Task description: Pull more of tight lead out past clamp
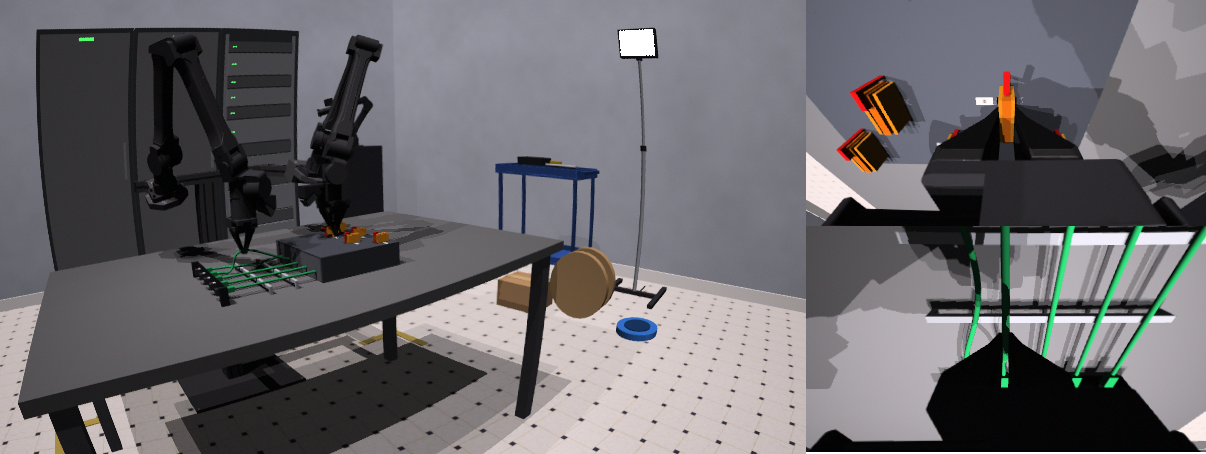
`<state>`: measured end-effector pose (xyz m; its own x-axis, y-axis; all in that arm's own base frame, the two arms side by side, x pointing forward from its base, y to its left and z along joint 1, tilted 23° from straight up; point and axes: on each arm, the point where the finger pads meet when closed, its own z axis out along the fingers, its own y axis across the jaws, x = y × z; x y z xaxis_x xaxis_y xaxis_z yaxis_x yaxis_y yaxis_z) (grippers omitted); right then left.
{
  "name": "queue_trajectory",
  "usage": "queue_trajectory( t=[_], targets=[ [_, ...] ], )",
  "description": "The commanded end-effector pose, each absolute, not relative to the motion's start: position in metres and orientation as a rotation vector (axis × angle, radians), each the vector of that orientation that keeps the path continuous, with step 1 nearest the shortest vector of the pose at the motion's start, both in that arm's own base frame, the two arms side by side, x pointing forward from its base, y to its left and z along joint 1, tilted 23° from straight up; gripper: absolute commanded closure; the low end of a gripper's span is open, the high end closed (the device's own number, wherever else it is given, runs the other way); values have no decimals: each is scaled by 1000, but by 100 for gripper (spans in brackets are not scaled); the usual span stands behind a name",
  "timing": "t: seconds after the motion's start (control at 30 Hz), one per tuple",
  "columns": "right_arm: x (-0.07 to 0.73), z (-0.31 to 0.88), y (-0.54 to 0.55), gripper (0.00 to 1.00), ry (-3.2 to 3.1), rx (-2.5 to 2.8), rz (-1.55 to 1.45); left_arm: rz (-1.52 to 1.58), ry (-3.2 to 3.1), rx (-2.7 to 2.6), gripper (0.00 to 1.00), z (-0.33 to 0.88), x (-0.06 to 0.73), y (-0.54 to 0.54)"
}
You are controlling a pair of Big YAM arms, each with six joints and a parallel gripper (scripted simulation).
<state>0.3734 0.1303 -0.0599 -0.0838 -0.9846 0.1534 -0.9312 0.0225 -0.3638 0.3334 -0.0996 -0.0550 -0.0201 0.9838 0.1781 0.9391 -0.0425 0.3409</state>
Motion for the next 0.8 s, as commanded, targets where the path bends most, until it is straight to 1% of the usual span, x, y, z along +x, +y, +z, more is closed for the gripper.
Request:
queue_trajectory(
  t=[0.0, 0.77],
  targets=[
    [367, -57, 102, 100, 2196, -2021, -596, 566, 2077, 2112, 95, -42, 330, -103],
    [367, -54, 108, 100, 2153, -2038, -557, 566, 2078, 2112, 95, -44, 330, -102]
  ],
)
